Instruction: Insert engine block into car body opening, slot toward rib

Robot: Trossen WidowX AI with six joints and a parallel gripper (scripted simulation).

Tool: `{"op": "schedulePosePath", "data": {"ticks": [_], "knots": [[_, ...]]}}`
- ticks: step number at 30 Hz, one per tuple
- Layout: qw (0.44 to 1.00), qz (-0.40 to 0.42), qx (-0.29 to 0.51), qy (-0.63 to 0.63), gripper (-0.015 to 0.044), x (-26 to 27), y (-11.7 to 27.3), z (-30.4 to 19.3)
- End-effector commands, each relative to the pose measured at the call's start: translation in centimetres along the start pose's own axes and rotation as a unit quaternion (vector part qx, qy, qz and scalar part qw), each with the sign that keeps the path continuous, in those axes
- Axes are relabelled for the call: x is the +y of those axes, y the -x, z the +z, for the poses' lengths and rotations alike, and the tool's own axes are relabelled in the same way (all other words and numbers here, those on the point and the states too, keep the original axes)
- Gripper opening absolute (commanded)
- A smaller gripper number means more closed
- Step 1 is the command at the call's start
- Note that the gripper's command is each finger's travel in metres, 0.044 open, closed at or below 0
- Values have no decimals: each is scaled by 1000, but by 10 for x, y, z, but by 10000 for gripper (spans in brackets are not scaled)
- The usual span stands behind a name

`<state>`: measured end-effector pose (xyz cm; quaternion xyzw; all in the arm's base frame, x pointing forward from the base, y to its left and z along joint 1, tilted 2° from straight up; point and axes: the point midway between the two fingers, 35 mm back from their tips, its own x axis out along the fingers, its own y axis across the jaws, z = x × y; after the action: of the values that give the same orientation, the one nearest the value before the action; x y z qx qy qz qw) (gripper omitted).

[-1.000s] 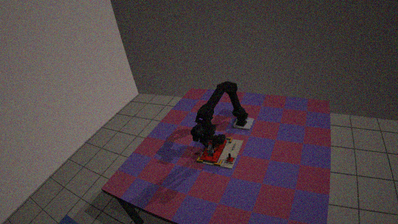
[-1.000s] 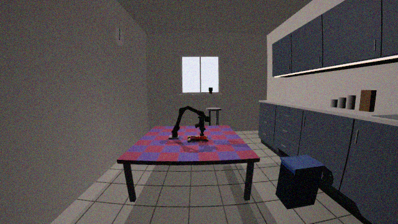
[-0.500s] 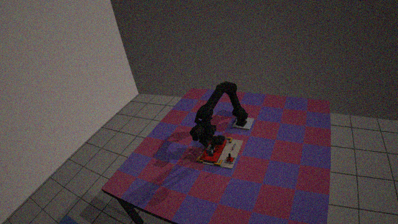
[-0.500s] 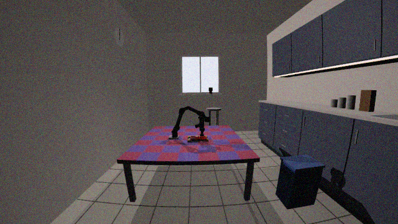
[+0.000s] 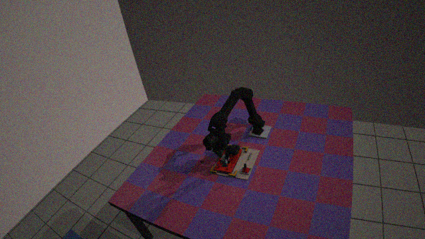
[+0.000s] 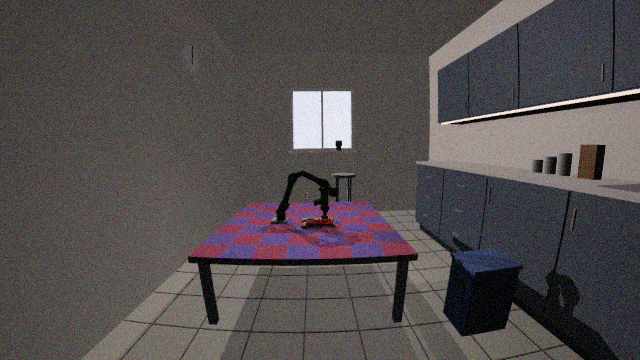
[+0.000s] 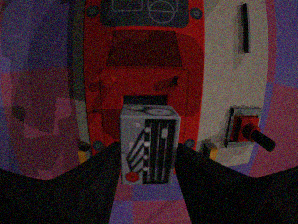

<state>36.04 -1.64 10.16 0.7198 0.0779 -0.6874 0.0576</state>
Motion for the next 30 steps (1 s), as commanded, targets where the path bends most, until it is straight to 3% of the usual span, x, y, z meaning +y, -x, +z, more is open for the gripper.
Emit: {"op": "schedulePosePath", "data": {"ticks": [1, 10, 21, 30], "knots": [[999, -2, -1, 41, 159, 0, -1, 0], [994, -2, 0, 109, 159, -1, -2, -1], [1000, -2, -1, -21, 159, -1, -2, -1], [1000, -2, -1, -12, 159, -1, -4, -1]]}}
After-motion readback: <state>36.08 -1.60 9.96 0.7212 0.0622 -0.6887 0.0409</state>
